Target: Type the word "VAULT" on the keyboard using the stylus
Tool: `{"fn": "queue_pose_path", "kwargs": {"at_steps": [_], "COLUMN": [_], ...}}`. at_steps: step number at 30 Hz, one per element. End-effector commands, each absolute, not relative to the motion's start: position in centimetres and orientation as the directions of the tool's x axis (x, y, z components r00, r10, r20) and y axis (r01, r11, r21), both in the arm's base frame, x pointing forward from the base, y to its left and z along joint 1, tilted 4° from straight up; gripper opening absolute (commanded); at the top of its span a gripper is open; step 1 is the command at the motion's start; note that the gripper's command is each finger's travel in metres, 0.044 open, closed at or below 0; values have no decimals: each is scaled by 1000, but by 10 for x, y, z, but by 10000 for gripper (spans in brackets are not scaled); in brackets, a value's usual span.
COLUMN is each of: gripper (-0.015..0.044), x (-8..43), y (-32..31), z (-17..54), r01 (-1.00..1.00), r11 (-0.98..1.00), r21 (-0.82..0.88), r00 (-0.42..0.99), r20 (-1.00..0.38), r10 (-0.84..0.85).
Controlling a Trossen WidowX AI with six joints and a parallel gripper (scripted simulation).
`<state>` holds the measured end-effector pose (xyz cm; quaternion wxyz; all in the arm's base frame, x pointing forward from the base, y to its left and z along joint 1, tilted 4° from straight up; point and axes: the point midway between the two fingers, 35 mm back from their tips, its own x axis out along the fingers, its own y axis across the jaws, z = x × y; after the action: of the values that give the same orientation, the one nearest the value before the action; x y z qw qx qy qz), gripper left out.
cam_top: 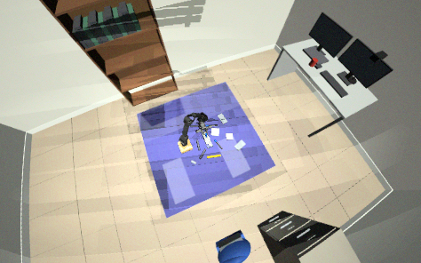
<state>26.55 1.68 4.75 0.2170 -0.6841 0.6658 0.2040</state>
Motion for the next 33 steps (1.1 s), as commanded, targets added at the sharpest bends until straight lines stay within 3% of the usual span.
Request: {"fn": "queue_pose_path", "kwargs": {"at_steps": [1,14,17,20,33], "gripper": [81,85,65,0,0], "x": [265,264,264,263,247], "y": [16,14,14,10,-34], "z": [56,80,80,80,82], "r01": [-1000,-999,-999,-999,-1000], "r11": [-14,-12,-12,-13,-14], "r21": [-28,-32,-32,-31,-27], "r00": [27,28,28,28,27], "r20": [-570,-571,-571,-571,-566], "r10": [-821,-821,-821,-820,-824]}}
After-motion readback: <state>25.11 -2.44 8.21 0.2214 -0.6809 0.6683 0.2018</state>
